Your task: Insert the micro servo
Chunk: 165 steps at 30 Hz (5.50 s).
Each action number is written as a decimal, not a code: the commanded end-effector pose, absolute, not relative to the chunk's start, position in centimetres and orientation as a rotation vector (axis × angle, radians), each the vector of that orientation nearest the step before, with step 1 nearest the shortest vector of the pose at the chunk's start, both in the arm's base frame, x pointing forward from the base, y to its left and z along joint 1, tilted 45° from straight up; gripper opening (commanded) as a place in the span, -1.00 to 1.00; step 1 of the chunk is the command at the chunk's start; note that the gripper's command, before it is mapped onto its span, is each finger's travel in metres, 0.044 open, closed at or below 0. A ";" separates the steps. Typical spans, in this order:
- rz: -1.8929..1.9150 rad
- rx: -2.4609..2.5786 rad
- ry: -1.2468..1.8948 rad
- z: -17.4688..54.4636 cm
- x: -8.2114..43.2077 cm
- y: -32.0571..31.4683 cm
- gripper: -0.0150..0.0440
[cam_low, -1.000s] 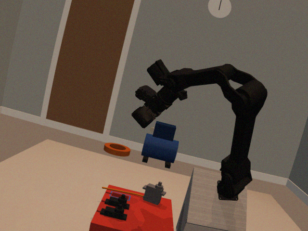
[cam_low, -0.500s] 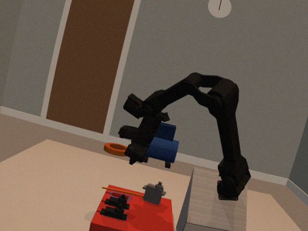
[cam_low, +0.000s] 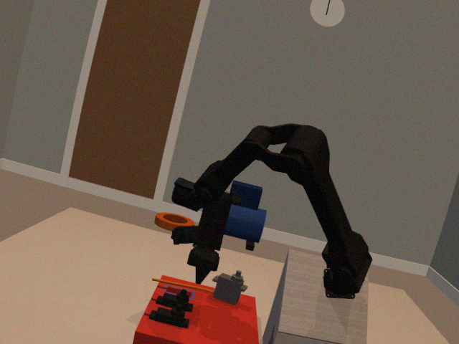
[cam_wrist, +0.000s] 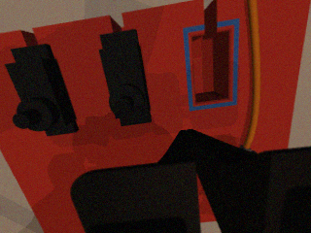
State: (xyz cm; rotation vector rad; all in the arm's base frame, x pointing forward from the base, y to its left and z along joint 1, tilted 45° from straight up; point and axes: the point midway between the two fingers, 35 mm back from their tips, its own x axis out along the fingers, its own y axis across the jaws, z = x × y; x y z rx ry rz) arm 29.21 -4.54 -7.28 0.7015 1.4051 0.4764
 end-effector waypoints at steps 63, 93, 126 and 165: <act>0.483 0.703 1.406 -14.2 29.3 -5.6 -0.49; 0.484 0.702 1.406 -13.3 28.3 -10.5 -0.49; 0.277 0.939 1.496 -10.7 22.5 -9.2 1.00; 0.277 0.939 1.497 -9.3 21.5 -9.7 -0.49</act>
